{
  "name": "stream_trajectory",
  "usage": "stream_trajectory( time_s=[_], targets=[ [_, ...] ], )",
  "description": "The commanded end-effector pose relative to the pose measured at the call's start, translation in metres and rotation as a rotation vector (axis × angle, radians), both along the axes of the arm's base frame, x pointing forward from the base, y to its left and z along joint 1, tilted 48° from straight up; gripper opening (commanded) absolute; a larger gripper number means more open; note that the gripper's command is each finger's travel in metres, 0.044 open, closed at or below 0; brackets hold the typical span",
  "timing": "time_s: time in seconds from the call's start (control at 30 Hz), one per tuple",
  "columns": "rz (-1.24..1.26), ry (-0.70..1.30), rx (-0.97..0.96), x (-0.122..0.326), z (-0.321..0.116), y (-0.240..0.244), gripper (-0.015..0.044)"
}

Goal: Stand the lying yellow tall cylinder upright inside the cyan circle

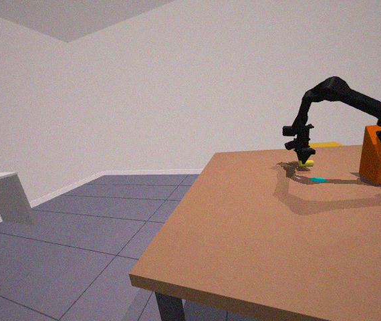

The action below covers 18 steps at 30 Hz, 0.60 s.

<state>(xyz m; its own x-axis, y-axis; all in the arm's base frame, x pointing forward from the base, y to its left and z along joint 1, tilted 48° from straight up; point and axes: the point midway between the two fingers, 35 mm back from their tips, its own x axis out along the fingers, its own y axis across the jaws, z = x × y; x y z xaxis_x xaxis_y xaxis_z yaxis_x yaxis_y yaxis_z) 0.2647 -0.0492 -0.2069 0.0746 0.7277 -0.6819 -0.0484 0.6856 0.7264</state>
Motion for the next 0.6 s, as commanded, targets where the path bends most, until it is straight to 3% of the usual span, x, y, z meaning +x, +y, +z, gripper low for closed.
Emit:
stream_trajectory(
  time_s=[0.0, 0.07, 0.57],
  targets=[
    [-0.002, 0.002, 0.004, 0.000, -0.001, 0.003, 0.0152],
    [-0.002, 0.002, 0.004, 0.000, -0.001, 0.003, 0.0105],
    [-0.003, 0.002, -0.002, 0.001, 0.016, -0.019, 0.0105]
  ],
)
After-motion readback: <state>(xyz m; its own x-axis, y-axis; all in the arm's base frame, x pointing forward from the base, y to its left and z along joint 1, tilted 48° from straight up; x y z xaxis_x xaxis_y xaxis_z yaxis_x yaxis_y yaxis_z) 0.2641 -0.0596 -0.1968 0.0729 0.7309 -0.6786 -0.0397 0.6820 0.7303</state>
